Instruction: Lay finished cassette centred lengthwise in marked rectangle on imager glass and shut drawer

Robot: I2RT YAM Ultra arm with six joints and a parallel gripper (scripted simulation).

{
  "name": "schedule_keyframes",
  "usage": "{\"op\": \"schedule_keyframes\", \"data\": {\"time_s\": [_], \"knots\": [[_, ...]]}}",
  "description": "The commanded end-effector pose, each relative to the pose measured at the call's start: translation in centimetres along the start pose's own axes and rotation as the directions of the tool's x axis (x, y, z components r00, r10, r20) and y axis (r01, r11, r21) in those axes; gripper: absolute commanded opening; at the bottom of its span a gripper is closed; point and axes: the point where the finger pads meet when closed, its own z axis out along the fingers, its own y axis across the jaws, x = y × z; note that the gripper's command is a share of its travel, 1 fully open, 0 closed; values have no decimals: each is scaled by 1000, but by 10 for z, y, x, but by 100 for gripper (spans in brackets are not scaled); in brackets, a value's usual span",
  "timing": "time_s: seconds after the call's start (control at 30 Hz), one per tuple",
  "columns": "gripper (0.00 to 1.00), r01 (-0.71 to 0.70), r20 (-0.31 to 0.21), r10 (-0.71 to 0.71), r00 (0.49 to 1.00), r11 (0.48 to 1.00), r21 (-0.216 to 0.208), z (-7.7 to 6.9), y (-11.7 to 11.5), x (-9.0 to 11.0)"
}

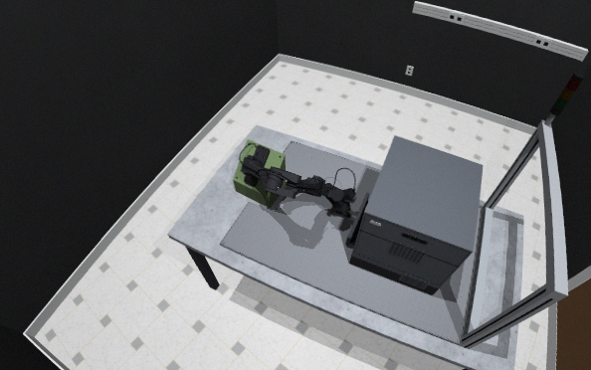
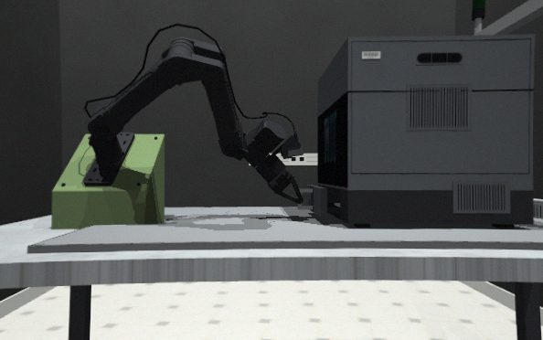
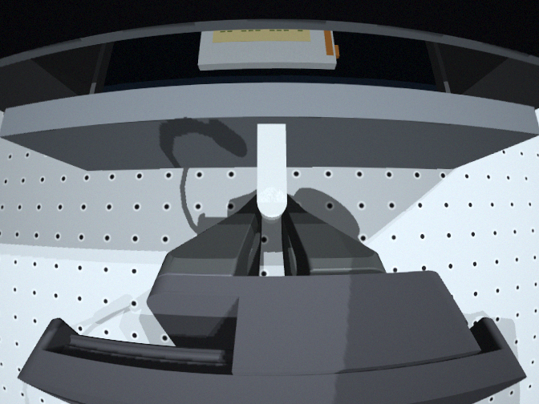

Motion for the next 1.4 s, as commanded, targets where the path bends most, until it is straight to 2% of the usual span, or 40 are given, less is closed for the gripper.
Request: {"op": "schedule_keyframes", "data": {"time_s": [0.0, 0.73, 0.87, 1.37], "knots": [[0, 6, 25, -5, 1000, 1000, -14, 8, 2, -12], [0, 5, 25, -5, 1000, 1000, -14, 26, 1, -31], [0, -4, 46, 4, 999, 1000, -5, 25, 0, -37], [0, -4, 46, 4, 999, 1000, -5, 25, 0, -37]]}}
